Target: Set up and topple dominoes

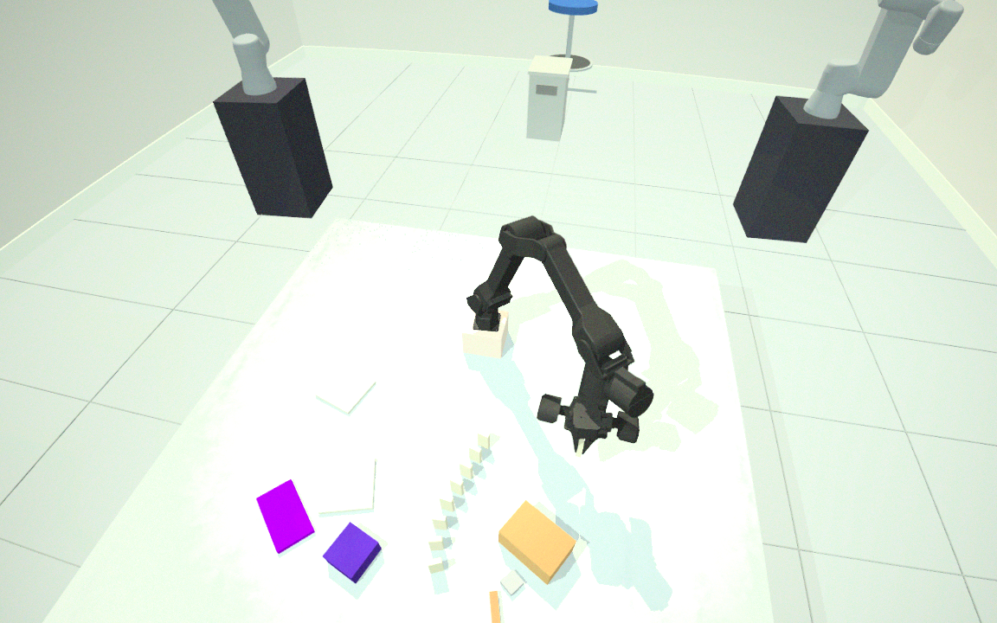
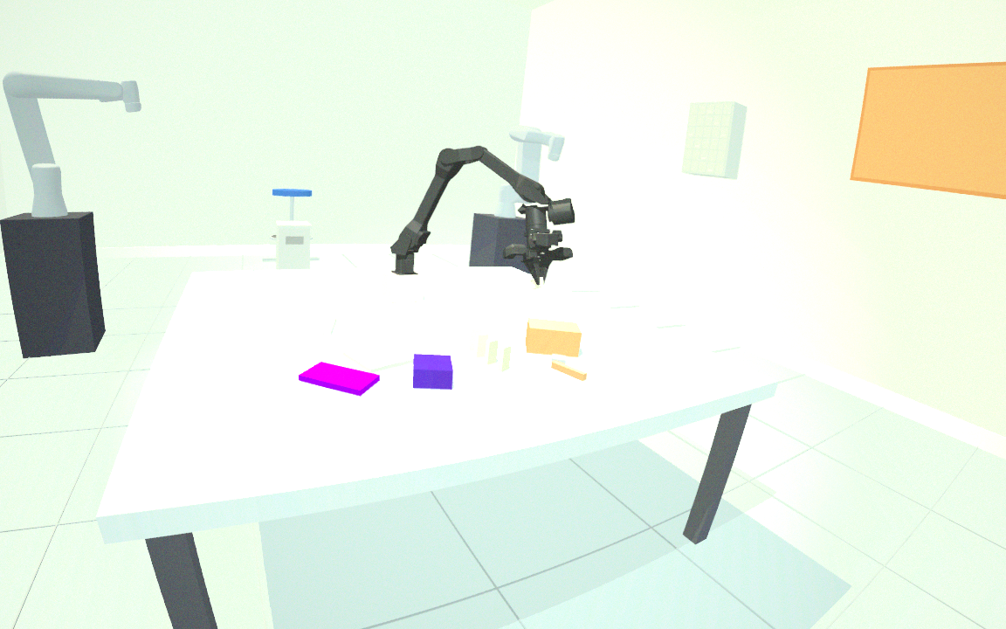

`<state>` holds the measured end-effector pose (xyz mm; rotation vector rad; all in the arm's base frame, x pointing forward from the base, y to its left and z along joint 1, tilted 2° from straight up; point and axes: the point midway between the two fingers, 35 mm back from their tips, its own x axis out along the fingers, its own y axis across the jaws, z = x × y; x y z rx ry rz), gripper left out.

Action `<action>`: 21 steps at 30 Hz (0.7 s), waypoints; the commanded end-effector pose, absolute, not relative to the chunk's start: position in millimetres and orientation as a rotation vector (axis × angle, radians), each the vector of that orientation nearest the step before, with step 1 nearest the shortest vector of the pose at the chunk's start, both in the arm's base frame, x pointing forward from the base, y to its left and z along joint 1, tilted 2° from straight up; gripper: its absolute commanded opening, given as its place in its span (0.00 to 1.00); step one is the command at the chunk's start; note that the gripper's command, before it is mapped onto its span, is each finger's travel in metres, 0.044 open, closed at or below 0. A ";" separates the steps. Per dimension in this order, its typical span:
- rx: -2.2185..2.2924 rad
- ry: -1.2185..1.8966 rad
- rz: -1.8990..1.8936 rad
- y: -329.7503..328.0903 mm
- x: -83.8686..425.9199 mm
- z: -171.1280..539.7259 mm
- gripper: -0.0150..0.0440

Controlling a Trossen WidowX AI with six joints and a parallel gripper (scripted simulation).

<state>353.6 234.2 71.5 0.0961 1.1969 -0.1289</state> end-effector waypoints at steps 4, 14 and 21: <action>0.033 1.031 -0.096 247.1 364.2 60.4 0.30; -0.030 0.812 -0.075 261.4 370.4 52.9 0.30; -0.060 0.666 -0.077 267.6 368.8 51.9 0.30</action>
